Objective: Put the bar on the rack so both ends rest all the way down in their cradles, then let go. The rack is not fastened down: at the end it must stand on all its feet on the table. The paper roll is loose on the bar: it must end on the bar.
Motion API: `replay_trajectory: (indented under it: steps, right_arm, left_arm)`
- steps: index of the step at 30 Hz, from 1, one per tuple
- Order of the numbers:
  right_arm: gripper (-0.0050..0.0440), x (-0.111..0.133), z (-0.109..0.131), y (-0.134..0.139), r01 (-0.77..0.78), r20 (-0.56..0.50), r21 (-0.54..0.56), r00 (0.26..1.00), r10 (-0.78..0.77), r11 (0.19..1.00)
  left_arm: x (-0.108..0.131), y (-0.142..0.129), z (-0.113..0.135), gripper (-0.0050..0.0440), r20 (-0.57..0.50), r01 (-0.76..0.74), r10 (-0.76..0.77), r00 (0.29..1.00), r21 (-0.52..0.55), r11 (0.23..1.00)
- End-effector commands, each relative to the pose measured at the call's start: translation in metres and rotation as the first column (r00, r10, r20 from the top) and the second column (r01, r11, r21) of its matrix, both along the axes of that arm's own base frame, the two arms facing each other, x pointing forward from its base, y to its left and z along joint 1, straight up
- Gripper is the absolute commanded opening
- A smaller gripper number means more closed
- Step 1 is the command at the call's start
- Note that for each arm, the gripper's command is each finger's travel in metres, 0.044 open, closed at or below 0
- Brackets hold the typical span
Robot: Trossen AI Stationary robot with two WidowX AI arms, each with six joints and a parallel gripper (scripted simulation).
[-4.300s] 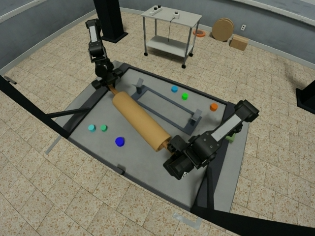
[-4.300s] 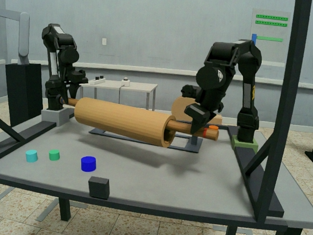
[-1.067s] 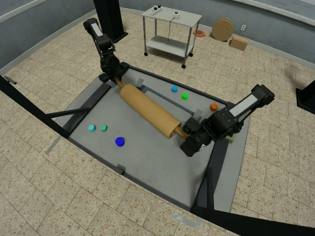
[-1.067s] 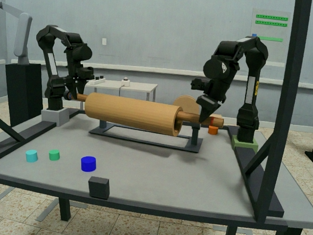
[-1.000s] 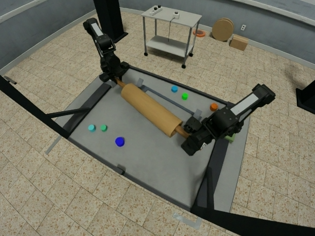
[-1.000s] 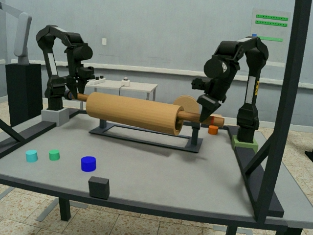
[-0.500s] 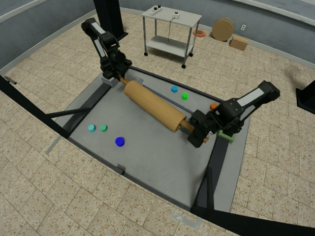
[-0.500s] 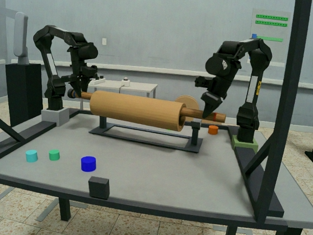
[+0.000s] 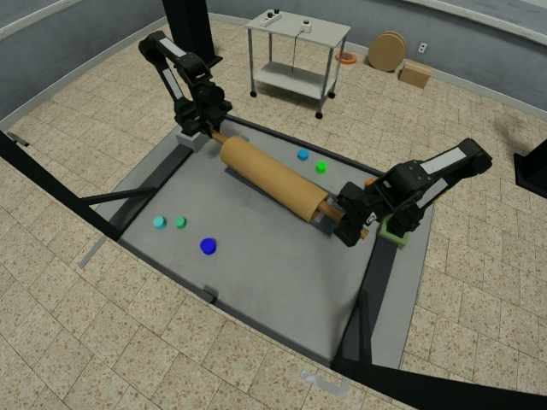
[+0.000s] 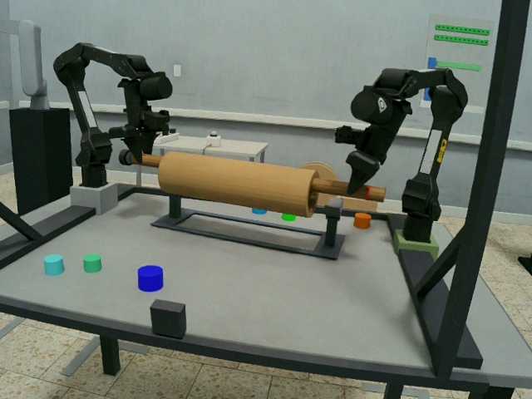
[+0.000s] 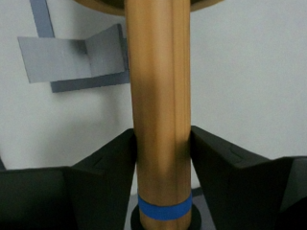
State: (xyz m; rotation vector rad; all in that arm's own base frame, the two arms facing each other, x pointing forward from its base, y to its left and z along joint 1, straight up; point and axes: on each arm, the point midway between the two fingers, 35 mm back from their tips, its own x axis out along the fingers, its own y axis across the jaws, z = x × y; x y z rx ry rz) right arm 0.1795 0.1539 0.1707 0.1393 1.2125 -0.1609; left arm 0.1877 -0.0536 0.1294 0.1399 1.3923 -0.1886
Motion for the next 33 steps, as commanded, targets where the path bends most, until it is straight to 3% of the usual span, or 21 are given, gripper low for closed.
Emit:
replay_trajectory:
  steps: [1,11,25,28,30,33]
  right_arm:
    - [0.0050,-0.002,0.008,0.001,-0.017,0.029,0.036,0.999,0.016,0.999]
    - [0.0050,-0.002,0.012,-0.002,-0.019,0.029,0.037,0.999,0.018,0.999]
    - [0.0050,-0.011,0.011,-0.041,-0.047,0.022,0.023,0.999,0.046,0.999]
    - [0.0050,-0.009,0.014,-0.036,-0.042,0.029,0.031,0.999,0.041,0.999]
    - [0.0050,-0.013,0.010,-0.054,-0.056,0.017,0.017,0.998,0.056,0.998]
    - [0.0050,-0.013,0.014,-0.059,-0.061,0.028,0.025,0.998,0.060,0.998]
  left_arm:
    - [0.005,0.000,0.016,0.0050,0.058,0.003,-0.003,0.998,-0.006,1.000]
    - [0.006,0.003,0.017,0.0050,0.059,-0.004,0.004,0.998,-0.005,1.000]
    - [0.011,0.024,0.022,0.0050,0.061,-0.032,0.032,0.998,-0.008,0.999]
    - [0.010,0.021,0.021,0.0050,0.060,-0.029,0.029,0.998,-0.008,1.000]
    - [0.012,0.031,0.023,0.0050,0.061,-0.041,0.042,0.997,-0.004,0.999]
    - [0.013,0.034,0.023,0.0050,0.059,-0.047,0.047,0.997,-0.003,0.999]
